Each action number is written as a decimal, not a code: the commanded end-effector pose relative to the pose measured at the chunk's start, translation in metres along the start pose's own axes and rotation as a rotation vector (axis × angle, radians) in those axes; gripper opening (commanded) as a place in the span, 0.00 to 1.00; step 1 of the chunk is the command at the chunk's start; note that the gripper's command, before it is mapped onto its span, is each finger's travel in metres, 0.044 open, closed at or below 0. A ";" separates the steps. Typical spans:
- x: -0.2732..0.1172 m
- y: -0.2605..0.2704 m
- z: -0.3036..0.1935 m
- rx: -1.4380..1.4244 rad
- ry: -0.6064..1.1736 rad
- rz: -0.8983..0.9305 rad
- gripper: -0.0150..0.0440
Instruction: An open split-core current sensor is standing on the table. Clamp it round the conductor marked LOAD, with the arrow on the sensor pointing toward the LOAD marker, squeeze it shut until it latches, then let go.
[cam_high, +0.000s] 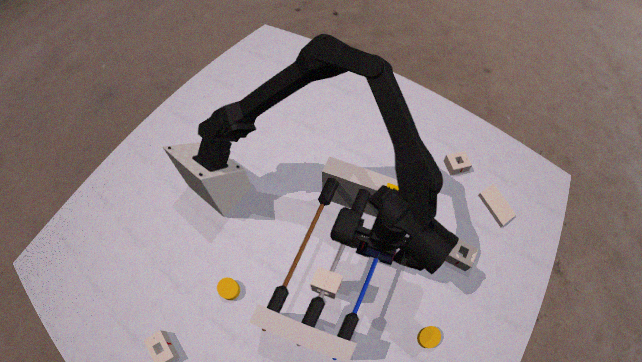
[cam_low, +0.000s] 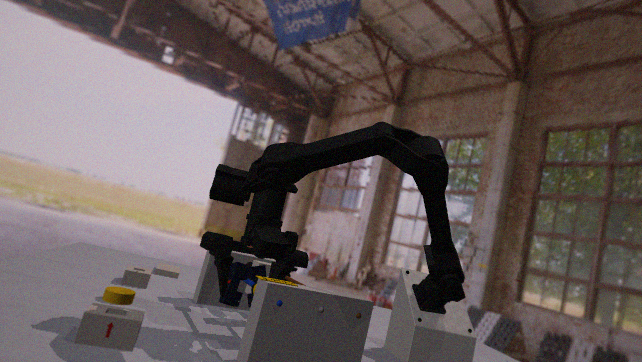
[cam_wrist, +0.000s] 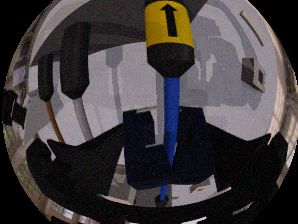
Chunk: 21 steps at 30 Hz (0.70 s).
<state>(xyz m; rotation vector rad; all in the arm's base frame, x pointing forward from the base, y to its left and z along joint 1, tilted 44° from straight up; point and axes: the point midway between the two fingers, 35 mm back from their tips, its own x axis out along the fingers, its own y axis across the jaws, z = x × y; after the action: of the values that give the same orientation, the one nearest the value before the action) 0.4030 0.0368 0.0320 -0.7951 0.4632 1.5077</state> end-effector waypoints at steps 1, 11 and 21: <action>0.000 0.000 0.000 0.000 0.000 0.000 0.43; 0.000 0.000 0.000 0.000 0.000 0.000 0.88; -0.017 -0.005 -0.005 0.005 0.020 0.200 1.00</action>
<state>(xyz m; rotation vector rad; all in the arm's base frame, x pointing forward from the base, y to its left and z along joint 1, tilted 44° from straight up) 0.4085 0.0270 0.0395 -0.7842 0.5415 1.6228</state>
